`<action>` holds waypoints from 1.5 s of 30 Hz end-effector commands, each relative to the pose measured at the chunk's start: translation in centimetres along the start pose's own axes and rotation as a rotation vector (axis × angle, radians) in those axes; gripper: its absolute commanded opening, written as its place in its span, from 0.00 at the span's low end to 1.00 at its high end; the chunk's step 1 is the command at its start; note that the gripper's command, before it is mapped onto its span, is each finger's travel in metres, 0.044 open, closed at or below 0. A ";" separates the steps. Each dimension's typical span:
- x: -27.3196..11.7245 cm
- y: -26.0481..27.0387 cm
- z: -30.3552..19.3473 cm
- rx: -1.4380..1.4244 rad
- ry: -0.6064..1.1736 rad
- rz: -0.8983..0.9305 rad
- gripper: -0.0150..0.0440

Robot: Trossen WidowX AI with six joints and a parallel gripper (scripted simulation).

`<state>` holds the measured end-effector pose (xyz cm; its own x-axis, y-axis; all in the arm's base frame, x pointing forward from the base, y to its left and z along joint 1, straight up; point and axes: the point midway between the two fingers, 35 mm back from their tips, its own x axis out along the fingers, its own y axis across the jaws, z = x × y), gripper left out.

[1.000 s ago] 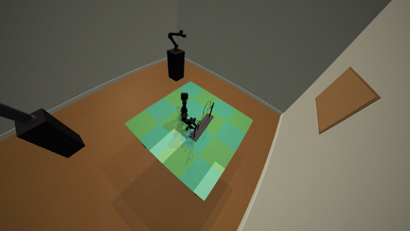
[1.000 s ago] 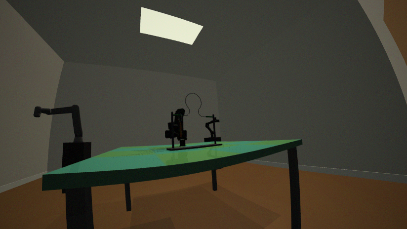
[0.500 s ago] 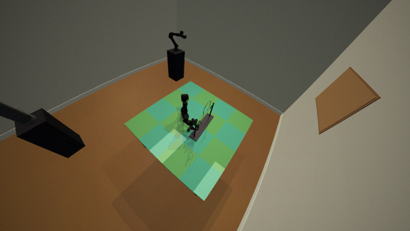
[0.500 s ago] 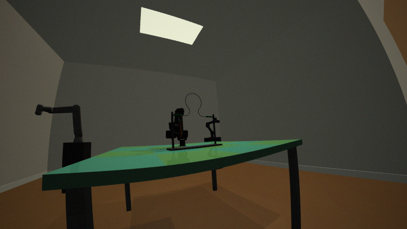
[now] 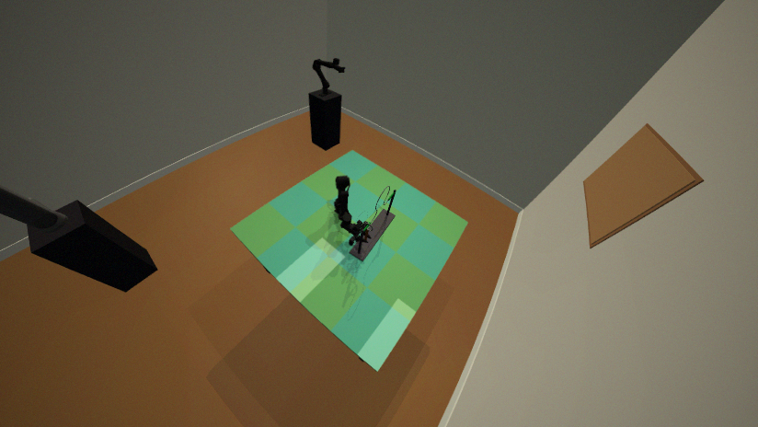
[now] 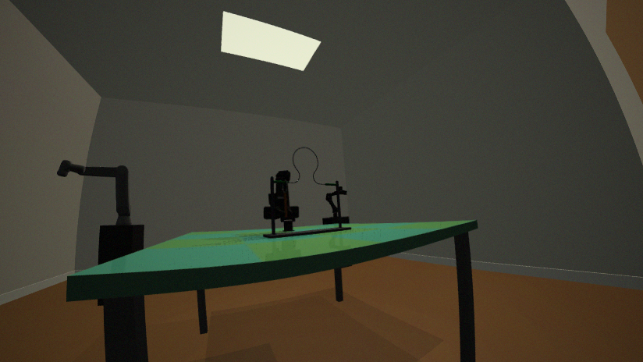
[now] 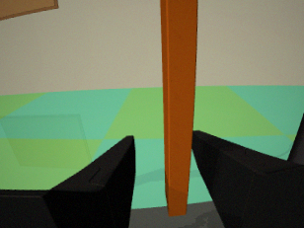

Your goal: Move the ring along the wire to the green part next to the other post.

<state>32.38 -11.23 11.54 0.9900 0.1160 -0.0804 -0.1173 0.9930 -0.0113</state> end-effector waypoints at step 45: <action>0.2 -0.1 0.3 -0.003 -0.004 -0.001 0.00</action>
<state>32.58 -11.28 11.67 0.9903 0.1154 -0.0773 -0.1168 0.9931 -0.0134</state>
